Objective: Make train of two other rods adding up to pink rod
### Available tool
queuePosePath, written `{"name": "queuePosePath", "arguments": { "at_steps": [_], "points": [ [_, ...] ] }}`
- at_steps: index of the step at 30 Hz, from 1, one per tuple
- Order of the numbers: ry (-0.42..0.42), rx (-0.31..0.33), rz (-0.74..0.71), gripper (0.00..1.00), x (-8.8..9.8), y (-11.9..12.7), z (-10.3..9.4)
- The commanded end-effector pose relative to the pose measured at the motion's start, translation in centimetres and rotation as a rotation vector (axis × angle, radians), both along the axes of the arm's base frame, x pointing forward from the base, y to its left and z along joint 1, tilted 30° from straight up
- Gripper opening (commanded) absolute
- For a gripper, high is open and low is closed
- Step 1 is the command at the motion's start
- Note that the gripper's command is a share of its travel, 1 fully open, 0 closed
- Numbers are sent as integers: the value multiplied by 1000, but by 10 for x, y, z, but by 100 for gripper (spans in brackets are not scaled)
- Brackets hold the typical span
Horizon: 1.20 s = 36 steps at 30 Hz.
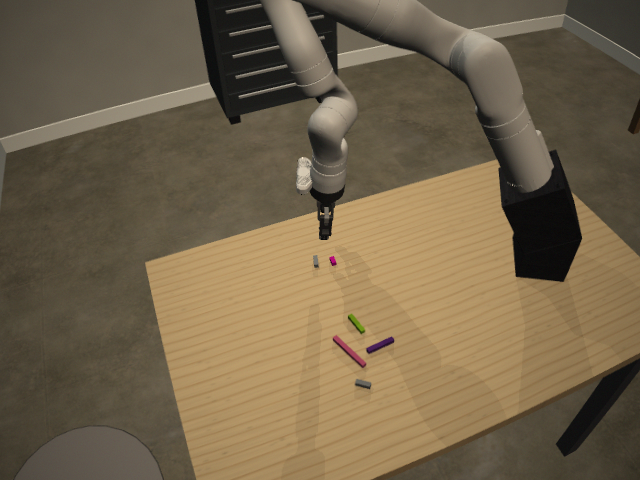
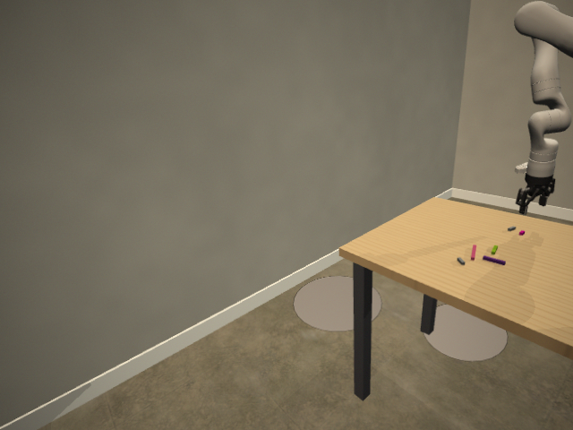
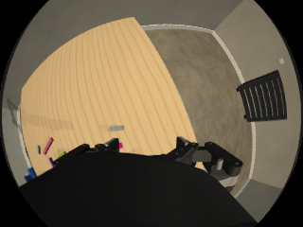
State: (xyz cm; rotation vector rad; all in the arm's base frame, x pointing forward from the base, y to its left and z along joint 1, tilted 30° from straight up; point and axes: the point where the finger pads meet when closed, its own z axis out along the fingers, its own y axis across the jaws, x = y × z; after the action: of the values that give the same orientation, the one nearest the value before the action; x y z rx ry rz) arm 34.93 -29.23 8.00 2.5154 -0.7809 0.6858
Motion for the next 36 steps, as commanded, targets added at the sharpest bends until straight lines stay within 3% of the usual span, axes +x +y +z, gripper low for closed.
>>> {"name": "queuePosePath", "arguments": {
  "at_steps": [1, 36],
  "points": [
    [21, 8, 24, 100, -5, 5, -5],
    [59, 15, 114, 100, -10, 15, -13]
  ]
}}
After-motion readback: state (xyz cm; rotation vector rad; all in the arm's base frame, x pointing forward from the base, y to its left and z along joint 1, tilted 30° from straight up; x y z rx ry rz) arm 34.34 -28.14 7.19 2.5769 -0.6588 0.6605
